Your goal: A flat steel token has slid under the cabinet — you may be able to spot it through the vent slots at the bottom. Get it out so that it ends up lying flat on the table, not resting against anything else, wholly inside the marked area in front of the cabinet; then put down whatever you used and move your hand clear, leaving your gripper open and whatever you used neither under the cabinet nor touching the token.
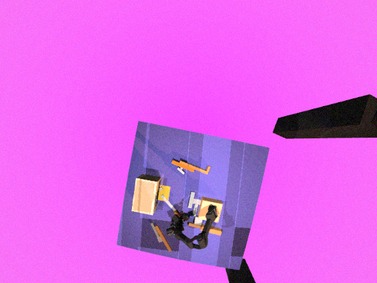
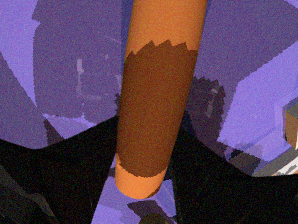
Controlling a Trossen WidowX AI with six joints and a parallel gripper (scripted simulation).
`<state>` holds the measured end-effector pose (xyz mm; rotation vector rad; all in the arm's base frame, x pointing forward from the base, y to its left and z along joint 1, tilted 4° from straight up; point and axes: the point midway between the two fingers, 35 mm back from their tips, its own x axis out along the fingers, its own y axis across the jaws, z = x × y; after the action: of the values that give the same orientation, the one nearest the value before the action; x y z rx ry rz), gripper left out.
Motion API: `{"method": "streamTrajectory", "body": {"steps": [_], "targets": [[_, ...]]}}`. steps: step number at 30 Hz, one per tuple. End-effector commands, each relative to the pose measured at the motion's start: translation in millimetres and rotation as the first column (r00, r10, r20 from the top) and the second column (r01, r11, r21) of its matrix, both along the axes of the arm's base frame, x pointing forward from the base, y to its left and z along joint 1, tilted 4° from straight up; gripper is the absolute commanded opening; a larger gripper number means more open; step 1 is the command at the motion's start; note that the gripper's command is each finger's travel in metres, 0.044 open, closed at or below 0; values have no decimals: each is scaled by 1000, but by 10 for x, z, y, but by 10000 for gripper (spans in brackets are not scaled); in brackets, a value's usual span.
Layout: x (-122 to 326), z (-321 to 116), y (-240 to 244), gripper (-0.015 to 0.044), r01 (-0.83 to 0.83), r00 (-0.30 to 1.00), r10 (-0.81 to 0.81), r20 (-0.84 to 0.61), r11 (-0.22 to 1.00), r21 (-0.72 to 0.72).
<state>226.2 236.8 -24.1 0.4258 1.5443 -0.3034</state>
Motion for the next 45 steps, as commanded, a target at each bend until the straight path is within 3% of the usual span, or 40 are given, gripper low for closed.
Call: {"method": "streamTrajectory", "body": {"steps": [1, 31, 45], "targets": [[-52, 22, 27, 0, 1, 1000, -1, 1, 1000, 4], [-285, 53, 307, 0, 0, 1000, 0, -1, 1000, 6], [-167, 50, 251, 0, 0, 1000, 0, -1, 1000, 5]]}}
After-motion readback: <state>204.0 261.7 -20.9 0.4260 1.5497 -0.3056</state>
